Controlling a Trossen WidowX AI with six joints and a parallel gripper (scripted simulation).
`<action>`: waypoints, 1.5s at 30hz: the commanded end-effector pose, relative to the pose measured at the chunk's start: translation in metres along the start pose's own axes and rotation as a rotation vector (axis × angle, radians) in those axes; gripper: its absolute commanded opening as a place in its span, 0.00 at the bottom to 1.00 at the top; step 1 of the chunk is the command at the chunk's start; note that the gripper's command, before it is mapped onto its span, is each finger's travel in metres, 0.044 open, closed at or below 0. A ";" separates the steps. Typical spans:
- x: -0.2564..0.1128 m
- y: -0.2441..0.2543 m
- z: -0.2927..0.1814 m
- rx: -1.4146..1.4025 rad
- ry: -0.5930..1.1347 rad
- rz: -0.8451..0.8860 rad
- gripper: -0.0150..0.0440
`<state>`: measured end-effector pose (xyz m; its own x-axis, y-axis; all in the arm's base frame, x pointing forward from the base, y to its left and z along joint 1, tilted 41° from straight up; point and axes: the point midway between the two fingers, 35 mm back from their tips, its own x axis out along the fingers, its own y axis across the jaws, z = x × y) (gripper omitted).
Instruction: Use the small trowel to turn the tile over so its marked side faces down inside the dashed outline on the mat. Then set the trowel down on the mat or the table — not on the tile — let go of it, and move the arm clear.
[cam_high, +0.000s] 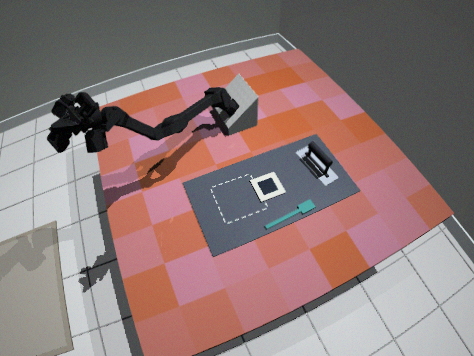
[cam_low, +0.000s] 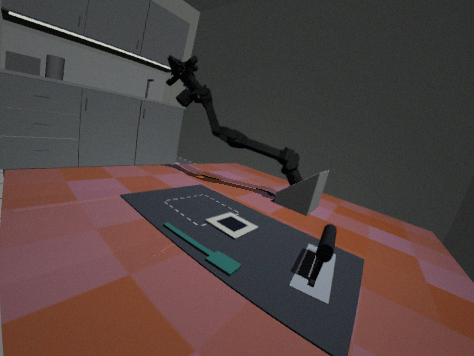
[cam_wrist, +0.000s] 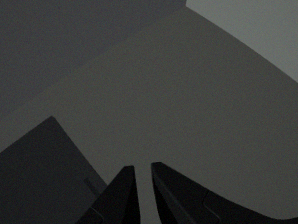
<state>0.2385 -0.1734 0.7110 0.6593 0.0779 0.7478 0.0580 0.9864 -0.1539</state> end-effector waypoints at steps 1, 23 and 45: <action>0.000 0.000 0.000 0.000 0.000 -0.001 0.42; 0.000 0.001 0.001 -0.001 -0.001 0.001 0.42; 0.000 0.001 0.001 -0.001 -0.002 0.001 0.42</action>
<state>0.2377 -0.1720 0.7118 0.6581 0.0800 0.7487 0.0574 0.9861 -0.1559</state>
